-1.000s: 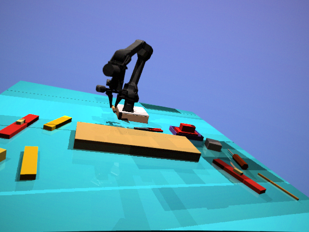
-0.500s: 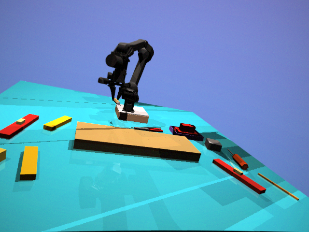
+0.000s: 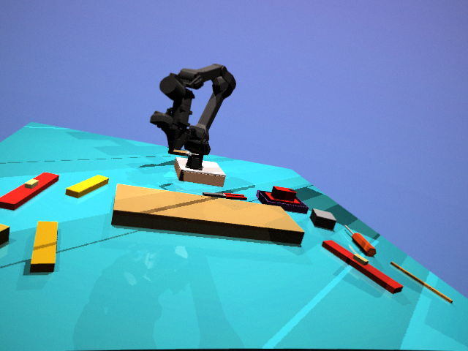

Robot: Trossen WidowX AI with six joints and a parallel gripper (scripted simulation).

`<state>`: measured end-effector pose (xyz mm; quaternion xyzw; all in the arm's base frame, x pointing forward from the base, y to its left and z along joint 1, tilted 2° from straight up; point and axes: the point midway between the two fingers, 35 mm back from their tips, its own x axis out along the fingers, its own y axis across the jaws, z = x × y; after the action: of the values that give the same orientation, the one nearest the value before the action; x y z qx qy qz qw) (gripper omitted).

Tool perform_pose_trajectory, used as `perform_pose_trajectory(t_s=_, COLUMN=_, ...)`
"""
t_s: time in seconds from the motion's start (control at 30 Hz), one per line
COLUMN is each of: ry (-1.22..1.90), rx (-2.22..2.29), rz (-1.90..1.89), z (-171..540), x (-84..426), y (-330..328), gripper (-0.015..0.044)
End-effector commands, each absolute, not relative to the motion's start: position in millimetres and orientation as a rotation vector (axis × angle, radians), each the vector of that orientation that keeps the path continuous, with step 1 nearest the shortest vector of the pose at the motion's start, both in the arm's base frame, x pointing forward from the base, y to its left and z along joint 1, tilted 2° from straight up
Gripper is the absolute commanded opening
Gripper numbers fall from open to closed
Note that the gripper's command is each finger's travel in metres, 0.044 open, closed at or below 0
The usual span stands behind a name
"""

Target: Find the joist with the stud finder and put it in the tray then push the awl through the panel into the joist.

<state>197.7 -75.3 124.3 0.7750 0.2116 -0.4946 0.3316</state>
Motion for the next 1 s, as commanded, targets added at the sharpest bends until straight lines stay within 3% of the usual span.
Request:
perform_pose_trajectory(t_s=0.0, ry=0.587, rx=1.941, rz=-1.094, z=130, x=208, y=-76, gripper=0.0000)
perform_pose_trajectory(t_s=0.97, ry=0.443, rx=1.016, rz=-0.181, z=183, x=245, y=-72, gripper=0.0000)
